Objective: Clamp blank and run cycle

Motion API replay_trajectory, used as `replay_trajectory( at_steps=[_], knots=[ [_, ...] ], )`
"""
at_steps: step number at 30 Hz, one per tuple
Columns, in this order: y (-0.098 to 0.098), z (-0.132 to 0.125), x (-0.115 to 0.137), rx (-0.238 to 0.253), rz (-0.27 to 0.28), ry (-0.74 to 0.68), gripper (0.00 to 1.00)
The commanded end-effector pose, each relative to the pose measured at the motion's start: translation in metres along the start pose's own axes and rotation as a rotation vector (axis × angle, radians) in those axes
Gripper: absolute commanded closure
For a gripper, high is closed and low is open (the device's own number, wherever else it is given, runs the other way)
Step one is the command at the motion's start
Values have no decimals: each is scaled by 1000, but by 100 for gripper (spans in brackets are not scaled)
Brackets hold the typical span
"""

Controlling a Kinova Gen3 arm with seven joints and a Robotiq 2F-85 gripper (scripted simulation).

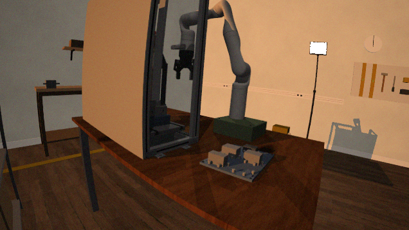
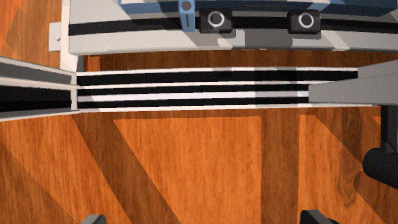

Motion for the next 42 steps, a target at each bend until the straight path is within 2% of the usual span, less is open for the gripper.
replay_trajectory(
  at_steps=[1,5,10,39,40,42],
  knots=[
    [1,1,-2,2,7,1,0],
    [1,1,-2,2,7,1,0],
    [1,15,-50,2,6,1,0],
    [1,18,-59,2,6,1,0],
    [1,18,-59,2,6,1,90],
    [1,18,-59,2,6,1,90]
  ],
)
Point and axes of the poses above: the point where the finger pads meet when closed, its own y axis back along the fingers, its own z axis across the jaws, x = y × z, the point moved 10 cm from there along y, back along the fingers, and after that the axes turned 13 degrees about -y, right-handed, at the moved point
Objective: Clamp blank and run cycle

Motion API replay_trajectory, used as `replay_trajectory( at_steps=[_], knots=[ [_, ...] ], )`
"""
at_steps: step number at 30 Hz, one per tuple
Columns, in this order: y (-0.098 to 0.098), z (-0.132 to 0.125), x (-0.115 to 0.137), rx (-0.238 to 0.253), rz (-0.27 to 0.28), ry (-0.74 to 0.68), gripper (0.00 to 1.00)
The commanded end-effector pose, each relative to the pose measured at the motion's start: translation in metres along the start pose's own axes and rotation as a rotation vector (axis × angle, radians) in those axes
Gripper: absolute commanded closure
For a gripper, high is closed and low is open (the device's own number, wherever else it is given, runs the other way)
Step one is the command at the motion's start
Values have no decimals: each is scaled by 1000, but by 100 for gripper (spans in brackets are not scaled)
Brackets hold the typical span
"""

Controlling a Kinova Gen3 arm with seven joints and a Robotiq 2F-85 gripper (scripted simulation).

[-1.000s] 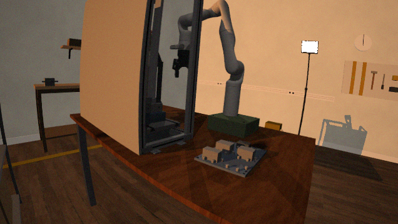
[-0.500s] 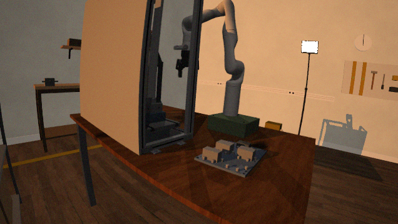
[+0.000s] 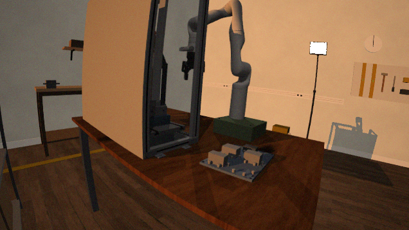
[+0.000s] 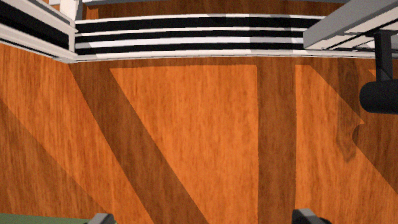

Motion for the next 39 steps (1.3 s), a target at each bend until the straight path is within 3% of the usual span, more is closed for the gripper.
replay_trajectory(
  at_steps=[1,31,36,39],
  knots=[
    [0,0,0,0,1,0,90],
    [0,0,0,0,1,0,90],
    [44,12,-6,-69,140,-169,90],
    [44,12,-6,-69,140,-169,90]
  ],
)
Point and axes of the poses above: the point where the finger pads meet when closed, its own y axis back along the fingers, its own z axis across the jaws, x = y × z, the point moved 10 cm from there along y, back along the fingers, and after that the axes turned 13 degrees about -y, right-handed, at the moved point
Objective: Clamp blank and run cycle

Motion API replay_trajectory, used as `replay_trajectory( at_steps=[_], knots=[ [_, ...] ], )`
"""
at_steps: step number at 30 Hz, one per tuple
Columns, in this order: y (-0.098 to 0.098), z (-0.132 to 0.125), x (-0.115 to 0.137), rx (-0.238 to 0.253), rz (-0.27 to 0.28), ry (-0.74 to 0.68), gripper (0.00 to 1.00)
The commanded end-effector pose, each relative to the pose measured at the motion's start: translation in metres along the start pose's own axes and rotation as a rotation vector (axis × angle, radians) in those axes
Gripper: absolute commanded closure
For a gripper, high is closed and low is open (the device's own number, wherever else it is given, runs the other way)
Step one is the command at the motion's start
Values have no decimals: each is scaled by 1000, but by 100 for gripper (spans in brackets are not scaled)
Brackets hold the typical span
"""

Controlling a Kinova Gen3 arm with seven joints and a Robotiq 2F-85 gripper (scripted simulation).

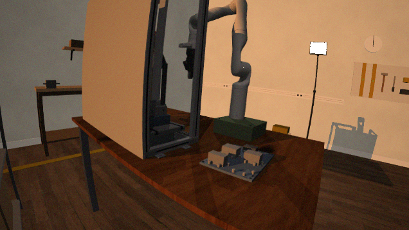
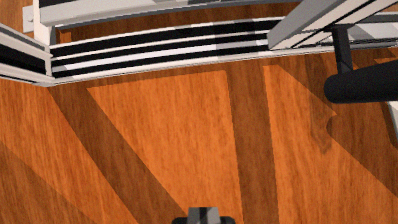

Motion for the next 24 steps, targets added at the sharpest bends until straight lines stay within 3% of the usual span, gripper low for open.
replay_trajectory(
  at_steps=[1,9,10,14,24],
  knots=[
    [26,7,-7,-27,111,-68,90],
    [26,7,-7,-27,111,-68,90],
    [32,11,4,-25,40,-102,90],
    [66,21,1,-75,158,-234,90],
    [66,21,1,-75,158,-234,90]
  ],
)
Point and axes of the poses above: the point where the finger pads meet when closed, its own y axis back along the fingers, its own z axis across the jaws, x = y × z, the point moved 10 cm from there along y, back along the fingers, and after that the axes turned 13 degrees about -y, right-handed, at the moved point
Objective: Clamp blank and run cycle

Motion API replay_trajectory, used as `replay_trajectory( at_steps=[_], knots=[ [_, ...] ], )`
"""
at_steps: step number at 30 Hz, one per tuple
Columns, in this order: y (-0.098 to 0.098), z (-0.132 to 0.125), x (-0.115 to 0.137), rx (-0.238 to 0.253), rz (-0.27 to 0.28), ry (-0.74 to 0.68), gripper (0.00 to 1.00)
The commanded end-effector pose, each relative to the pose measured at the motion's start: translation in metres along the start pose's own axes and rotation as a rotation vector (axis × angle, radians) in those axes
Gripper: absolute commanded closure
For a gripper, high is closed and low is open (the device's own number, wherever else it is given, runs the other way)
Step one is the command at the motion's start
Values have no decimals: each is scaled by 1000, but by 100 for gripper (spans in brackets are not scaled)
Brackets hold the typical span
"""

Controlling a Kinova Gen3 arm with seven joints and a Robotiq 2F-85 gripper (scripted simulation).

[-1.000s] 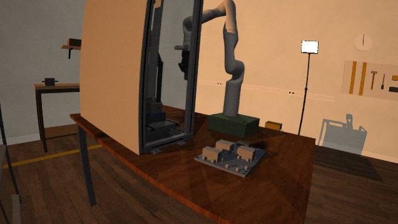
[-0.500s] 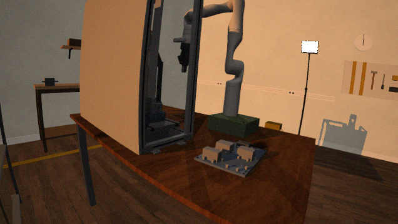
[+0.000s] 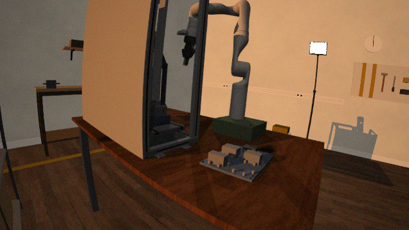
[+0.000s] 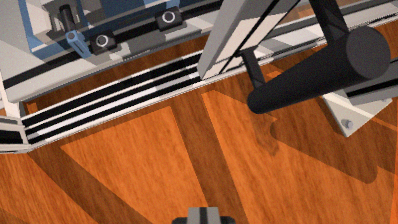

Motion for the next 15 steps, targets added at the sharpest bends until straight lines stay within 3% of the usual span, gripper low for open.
replay_trajectory(
  at_steps=[1,2,3,7,15],
  knots=[
    [-2,-3,-13,-24,83,-5,90],
    [-2,-3,-13,-24,83,-5,90],
    [11,3,-1,-15,49,-34,90],
    [43,13,1,-58,172,-163,90],
    [43,13,1,-58,172,-163,90]
  ],
)
Point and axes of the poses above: the point where the finger pads meet when closed, its own y axis back along the fingers, its own z axis across the jaws, x = y × z, the point moved 10 cm from there along y, back along the fingers, and after that the axes turned 13 degrees about -y, right-handed, at the moved point
